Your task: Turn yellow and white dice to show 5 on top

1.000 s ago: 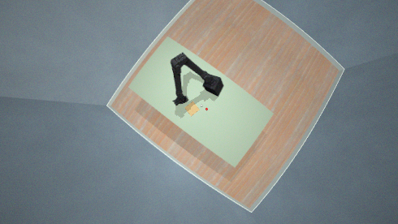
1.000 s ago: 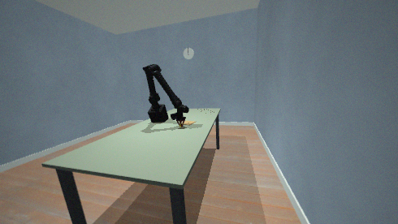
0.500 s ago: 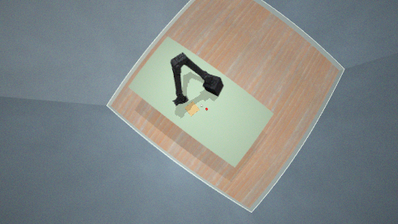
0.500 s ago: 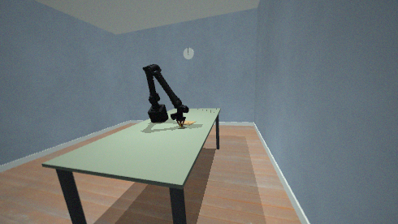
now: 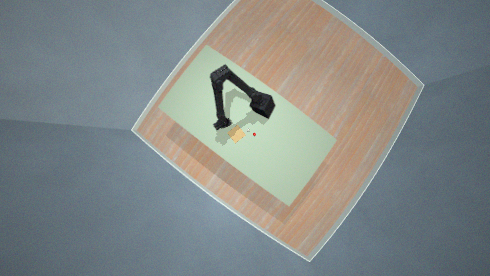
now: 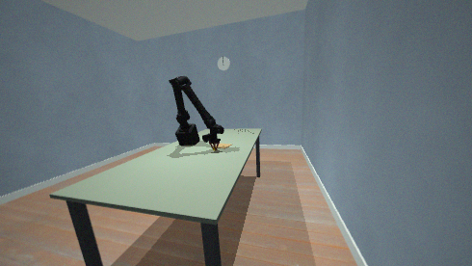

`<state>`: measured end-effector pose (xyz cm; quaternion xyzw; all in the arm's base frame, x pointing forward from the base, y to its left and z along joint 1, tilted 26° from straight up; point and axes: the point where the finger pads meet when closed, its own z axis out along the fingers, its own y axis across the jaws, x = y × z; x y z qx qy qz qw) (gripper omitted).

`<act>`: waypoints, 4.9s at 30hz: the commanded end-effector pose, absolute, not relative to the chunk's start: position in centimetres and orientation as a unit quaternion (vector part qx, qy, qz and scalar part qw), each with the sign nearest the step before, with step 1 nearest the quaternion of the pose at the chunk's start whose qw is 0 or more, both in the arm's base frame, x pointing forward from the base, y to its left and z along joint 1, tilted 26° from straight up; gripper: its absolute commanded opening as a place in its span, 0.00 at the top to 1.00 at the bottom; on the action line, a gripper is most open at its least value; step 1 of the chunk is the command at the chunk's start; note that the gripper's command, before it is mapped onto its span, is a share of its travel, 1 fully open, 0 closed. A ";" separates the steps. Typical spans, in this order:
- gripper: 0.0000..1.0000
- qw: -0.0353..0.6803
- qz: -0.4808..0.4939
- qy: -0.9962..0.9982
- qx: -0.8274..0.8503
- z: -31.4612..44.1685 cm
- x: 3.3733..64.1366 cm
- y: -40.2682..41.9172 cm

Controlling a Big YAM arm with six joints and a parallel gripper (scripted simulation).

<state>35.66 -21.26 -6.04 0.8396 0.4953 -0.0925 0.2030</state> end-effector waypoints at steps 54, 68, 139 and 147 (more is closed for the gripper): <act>0.81 0.187 -0.124 0.674 0.704 -2.5 36.0 -3.4; 0.81 0.180 -0.132 0.666 0.712 -4.9 35.2 -5.5; 0.81 0.188 -0.123 0.670 0.708 -11.1 36.8 -8.2; 0.81 0.184 -0.128 0.671 0.707 -11.4 36.3 -8.2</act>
